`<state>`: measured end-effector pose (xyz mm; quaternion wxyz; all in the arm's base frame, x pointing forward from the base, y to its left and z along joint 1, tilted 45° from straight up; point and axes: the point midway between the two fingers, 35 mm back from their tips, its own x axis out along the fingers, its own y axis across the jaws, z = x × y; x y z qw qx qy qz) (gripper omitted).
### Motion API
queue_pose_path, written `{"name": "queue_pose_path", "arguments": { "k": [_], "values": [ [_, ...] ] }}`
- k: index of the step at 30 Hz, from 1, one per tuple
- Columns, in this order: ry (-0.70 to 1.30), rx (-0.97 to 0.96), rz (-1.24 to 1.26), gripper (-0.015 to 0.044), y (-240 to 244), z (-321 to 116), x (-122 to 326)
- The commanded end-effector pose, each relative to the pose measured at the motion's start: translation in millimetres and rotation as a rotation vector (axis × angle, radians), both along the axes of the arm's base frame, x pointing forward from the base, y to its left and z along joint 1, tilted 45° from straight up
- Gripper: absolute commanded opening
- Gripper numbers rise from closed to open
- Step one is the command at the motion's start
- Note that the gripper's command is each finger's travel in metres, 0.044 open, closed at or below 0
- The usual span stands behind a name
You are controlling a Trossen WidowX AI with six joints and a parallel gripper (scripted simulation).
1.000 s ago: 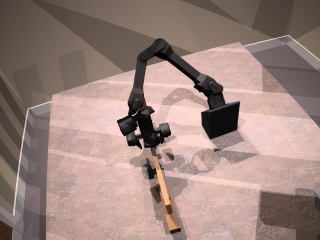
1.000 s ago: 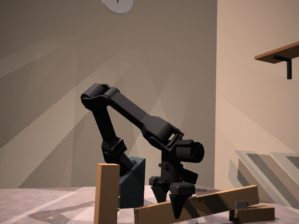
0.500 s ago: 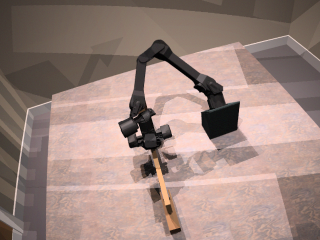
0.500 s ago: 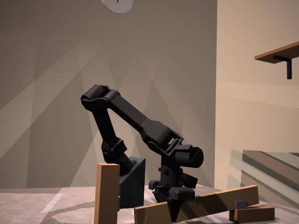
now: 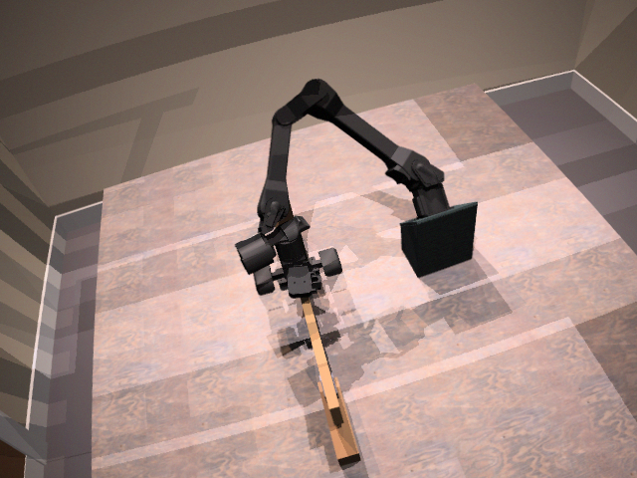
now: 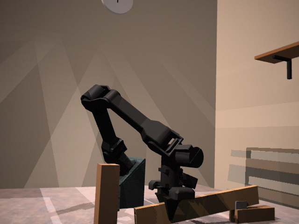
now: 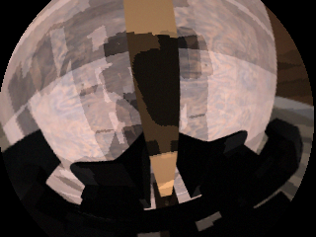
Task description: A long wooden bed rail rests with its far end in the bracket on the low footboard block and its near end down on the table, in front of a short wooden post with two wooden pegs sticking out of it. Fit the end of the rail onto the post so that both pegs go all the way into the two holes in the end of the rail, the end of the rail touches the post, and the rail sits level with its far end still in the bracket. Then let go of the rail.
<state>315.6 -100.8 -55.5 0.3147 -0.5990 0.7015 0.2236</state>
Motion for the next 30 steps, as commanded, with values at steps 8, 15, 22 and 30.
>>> {"name": "queue_pose_path", "arguments": {
  "k": [8, 15, 22, 30],
  "values": [
    [0.001, -0.004, 0.001, 0.0, -0.5, 0.0, -0.2],
    [0.001, -0.003, 0.001, 0.0, 2.0, 1.8, 0.2],
    [0.001, -0.003, 0.001, 0.0, 4.5, 4.3, 0.8],
    [0.001, -0.003, 0.001, 0.0, 7.2, 7.2, 1.9]
  ]
}}
